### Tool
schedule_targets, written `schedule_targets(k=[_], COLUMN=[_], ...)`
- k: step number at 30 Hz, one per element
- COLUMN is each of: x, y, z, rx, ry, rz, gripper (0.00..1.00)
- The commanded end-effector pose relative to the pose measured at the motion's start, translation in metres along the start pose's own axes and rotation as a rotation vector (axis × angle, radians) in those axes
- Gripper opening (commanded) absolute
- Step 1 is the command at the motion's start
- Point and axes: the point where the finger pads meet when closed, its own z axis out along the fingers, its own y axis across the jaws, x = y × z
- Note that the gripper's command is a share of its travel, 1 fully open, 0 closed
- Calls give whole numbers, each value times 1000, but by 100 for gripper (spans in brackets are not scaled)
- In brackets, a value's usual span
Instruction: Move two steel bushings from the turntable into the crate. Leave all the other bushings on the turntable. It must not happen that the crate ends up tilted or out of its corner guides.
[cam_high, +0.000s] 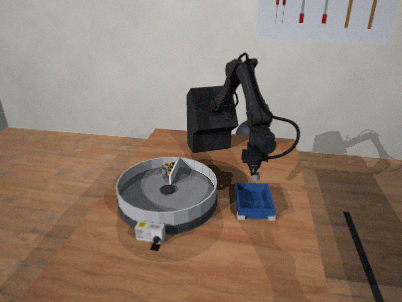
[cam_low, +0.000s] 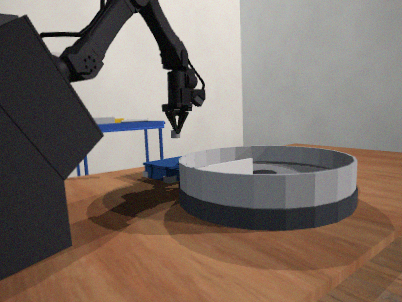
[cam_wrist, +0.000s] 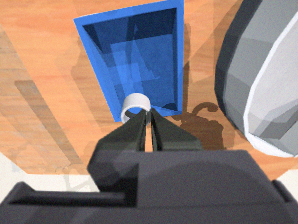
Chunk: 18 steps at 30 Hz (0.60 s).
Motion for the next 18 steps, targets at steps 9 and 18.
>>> schedule_targets(k=[9, 18], x=[-17, -16], y=[9, 8], z=[-25, -12], rx=[-22, -12], ry=[-64, -44], rz=[2, 2], gripper=[0, 0])
